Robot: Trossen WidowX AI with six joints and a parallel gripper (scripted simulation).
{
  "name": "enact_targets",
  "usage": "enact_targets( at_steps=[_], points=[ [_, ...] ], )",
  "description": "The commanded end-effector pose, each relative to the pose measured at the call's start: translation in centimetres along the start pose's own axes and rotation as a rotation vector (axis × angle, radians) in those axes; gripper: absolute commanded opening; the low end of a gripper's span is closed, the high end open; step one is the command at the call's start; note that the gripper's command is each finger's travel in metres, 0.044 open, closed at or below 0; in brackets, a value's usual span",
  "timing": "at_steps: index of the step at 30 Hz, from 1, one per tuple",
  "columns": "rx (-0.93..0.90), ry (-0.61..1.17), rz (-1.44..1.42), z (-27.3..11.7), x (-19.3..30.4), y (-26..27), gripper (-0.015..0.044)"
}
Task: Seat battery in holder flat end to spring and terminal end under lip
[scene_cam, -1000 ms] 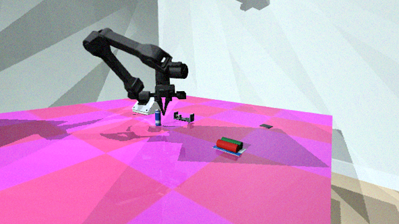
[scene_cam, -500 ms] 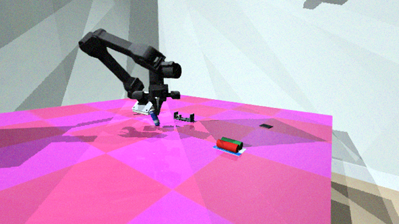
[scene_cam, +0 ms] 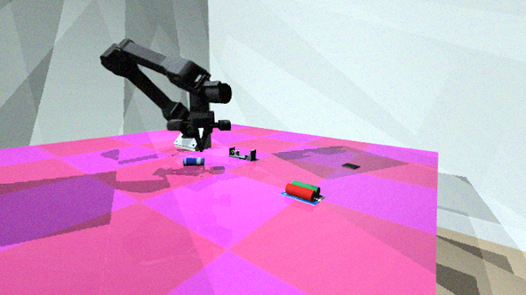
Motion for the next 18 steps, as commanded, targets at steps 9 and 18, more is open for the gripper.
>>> enact_targets(
  at_steps=[9,18],
  points=[
    [0.003,0.007,-0.006,-6.7,0.1,0.0,0.0000],
    [0.006,0.006,-0.007,-7.7,0.1,-0.2,0.0000]
  ],
)
Point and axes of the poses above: the point midway between the two fingers, 35 mm back from their tips, its own z axis out along the fingers, its own y axis across the jaws, x = y × z, the point moved 10 cm from there along -z, back along the fingers, and after that the axes turned 1 degree about -z, right-handed, at the moved point
